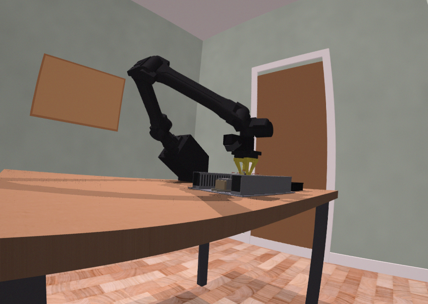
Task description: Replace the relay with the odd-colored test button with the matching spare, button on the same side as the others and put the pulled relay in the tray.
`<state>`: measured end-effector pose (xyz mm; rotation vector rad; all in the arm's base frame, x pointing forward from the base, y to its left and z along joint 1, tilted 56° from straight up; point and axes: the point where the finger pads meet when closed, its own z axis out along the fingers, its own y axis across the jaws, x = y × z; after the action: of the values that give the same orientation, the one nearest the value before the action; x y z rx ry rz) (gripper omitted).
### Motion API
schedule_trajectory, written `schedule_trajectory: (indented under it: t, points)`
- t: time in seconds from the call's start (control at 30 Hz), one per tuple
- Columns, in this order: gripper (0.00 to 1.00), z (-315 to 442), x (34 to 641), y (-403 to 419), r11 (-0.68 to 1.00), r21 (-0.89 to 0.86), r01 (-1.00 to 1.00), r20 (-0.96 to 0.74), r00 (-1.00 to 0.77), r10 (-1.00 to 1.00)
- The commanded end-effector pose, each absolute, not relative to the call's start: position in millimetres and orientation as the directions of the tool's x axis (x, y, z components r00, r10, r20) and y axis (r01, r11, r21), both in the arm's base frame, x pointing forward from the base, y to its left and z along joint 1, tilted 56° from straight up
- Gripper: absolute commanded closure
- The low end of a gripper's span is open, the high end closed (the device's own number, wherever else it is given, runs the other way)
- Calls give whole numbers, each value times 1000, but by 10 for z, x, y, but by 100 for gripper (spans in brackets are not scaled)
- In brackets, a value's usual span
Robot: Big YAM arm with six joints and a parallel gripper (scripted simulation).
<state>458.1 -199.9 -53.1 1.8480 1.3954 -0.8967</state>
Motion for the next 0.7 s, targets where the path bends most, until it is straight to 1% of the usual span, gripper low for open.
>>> schedule_trajectory:
  t: [0.0, 0.67]
  points:
    - [100, -394, 4678, -2118, -242, 123, 962, -823, 235, 516]
    - [100, -377, 4650, -2111, -244, 121, 962, -824, 234, 516]
